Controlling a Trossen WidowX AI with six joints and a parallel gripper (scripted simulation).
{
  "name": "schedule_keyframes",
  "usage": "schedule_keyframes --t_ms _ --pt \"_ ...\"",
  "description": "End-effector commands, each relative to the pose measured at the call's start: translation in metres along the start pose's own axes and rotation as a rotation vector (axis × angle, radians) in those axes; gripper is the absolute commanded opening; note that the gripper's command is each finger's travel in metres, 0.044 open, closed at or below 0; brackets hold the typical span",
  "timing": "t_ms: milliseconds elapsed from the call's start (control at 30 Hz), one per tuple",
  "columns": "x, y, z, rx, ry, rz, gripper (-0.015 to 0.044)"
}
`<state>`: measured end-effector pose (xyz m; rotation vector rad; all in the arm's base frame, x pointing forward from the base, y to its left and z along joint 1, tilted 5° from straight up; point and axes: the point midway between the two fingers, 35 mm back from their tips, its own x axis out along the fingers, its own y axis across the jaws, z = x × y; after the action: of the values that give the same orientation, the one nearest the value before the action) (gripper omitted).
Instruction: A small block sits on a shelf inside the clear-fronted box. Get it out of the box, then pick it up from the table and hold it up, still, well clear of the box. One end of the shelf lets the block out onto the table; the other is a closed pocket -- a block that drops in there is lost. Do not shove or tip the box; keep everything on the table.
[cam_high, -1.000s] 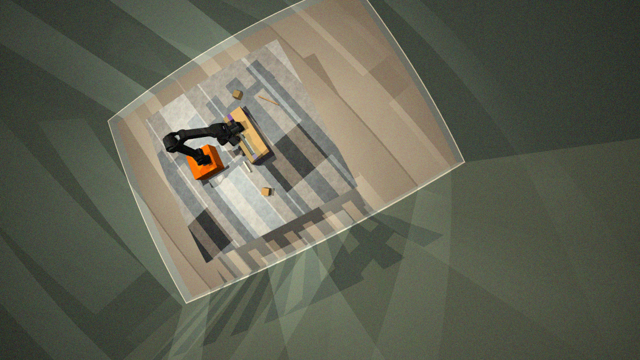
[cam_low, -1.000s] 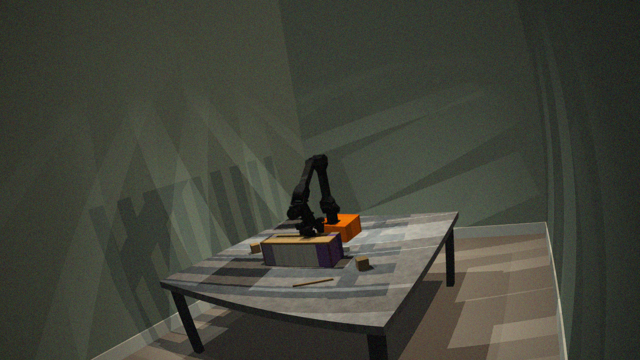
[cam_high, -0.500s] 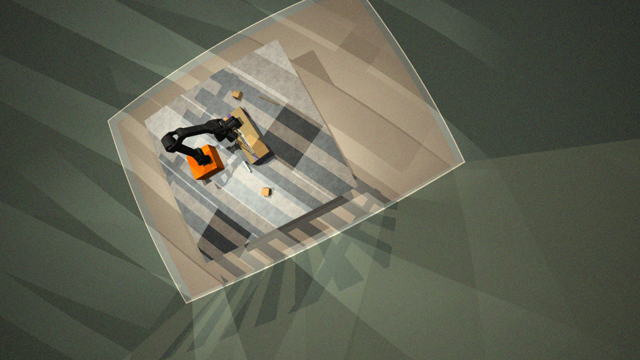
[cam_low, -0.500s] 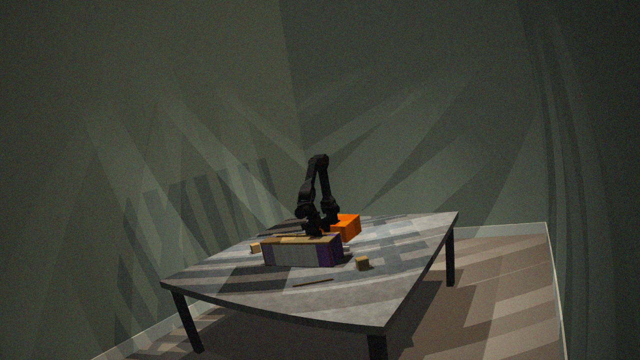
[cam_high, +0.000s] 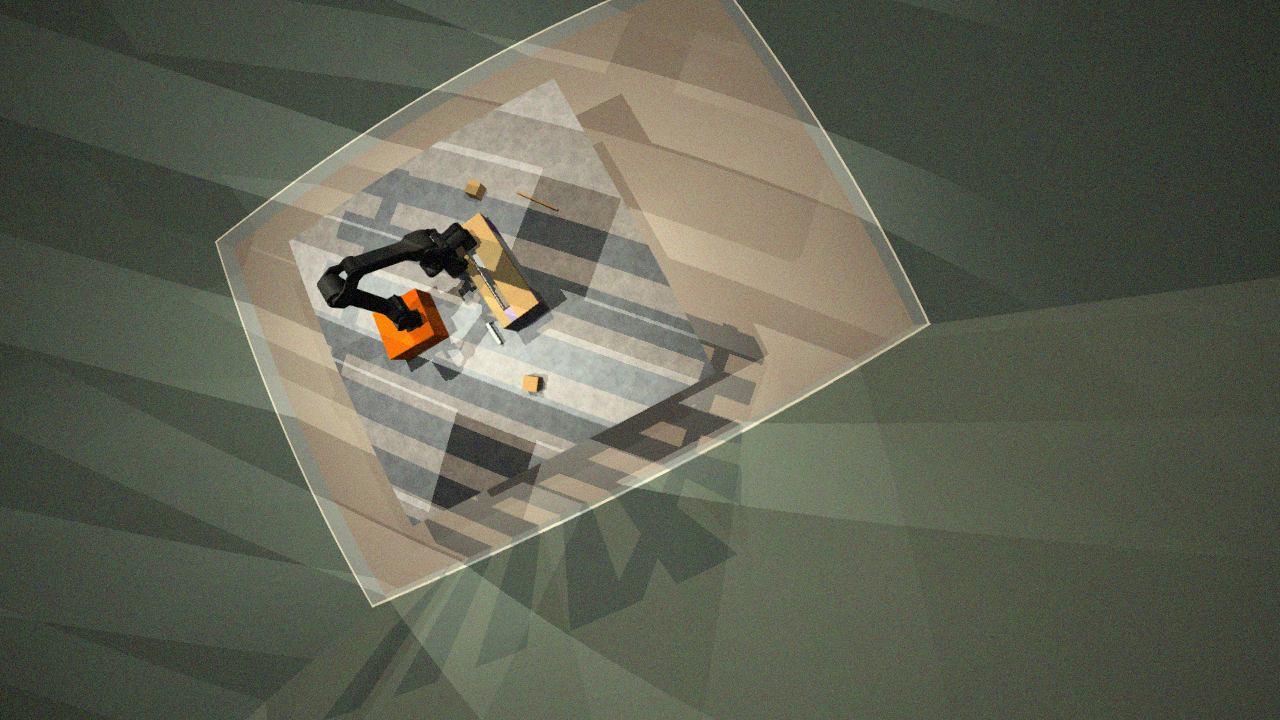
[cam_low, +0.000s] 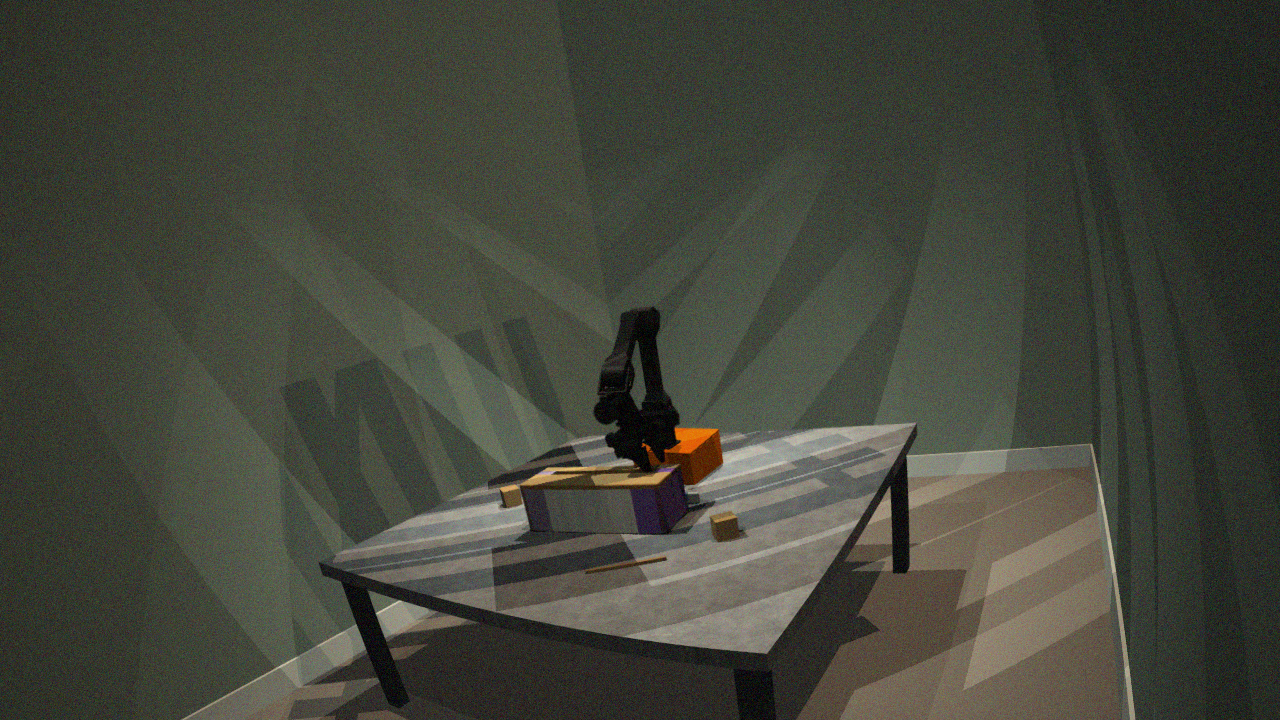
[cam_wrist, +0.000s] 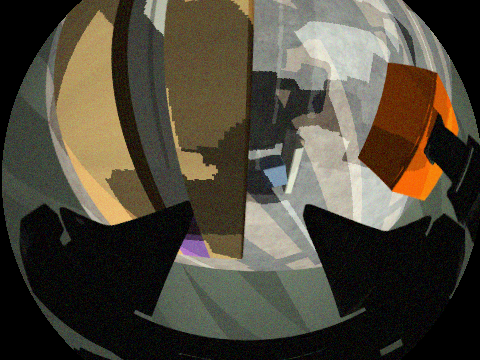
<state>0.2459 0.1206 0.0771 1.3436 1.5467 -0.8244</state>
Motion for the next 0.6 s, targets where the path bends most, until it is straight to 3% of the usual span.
schedule_keyframes --t_ms 0,167,233,333,567 --pt "-0.029 0.000 -0.009 -0.010 0.002 0.015 0.0400" --pt "-0.026 0.003 -0.008 -0.011 0.001 0.026 0.0400" --pt "-0.030 0.007 -0.019 -0.069 0.014 0.053 0.0348" --pt "-0.035 0.011 -0.036 -0.287 0.013 0.095 0.0285" --pt "-0.031 0.003 -0.040 -0.818 -0.075 0.089 0.0285"
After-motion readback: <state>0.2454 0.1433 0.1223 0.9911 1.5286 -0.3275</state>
